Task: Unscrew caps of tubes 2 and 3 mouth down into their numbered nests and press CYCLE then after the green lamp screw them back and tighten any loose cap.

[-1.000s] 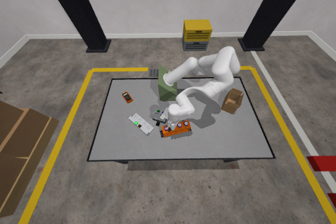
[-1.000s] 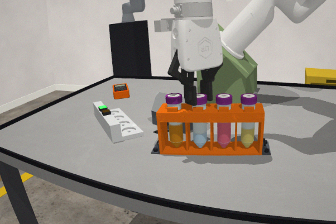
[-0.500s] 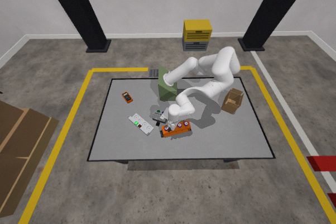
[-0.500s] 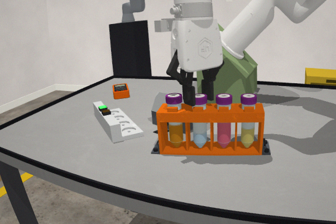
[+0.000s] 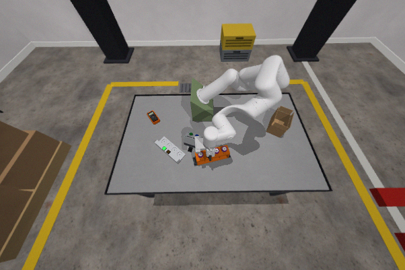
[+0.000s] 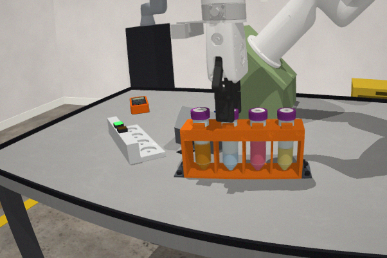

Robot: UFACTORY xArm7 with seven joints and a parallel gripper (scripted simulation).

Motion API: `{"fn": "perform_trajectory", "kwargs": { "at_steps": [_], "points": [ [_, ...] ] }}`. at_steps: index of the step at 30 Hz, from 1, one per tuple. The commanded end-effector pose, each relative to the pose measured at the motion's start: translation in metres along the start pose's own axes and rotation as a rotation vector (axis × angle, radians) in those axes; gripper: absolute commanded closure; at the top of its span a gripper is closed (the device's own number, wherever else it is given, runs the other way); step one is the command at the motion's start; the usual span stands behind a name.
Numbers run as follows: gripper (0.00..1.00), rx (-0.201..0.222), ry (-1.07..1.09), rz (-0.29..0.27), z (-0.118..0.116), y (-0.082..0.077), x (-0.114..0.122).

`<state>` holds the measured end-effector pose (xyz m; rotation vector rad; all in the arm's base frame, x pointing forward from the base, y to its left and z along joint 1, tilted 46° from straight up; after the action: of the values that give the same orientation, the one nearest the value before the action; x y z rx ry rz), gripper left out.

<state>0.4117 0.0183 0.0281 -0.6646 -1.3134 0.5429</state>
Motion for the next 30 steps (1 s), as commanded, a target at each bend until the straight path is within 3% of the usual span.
{"fn": "perform_trajectory", "kwargs": {
  "at_steps": [1, 8, 10, 14, 22, 23, 30],
  "points": [
    [0.54, -0.022, -0.278, -0.014, -0.0008, -0.0022, -0.0016],
    [0.54, -0.025, -0.600, -0.010, -0.0008, -0.0022, -0.0016],
    [0.54, -0.025, -0.600, -0.010, -0.0008, -0.0022, -0.0016],
    [0.54, -0.027, -0.849, -0.008, -0.0008, -0.0022, -0.0016],
    [0.54, -0.028, -0.859, -0.008, -0.0007, -0.0022, -0.0017],
    [1.00, -0.028, -0.859, -0.008, -0.0007, -0.0022, -0.0017],
    [1.00, -0.028, -0.859, -0.008, -0.0007, -0.0022, -0.0017]
  ]
}}
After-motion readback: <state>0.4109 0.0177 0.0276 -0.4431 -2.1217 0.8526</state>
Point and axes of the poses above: the point where the finger pads meet when closed, its own y axis out along the fingers, its own z axis across the jaws, x = y × z, the point moved 4 cm from there along -y, back along the fingers, and after that the axes turned 14 degrees about y, right-handed, at the moved point
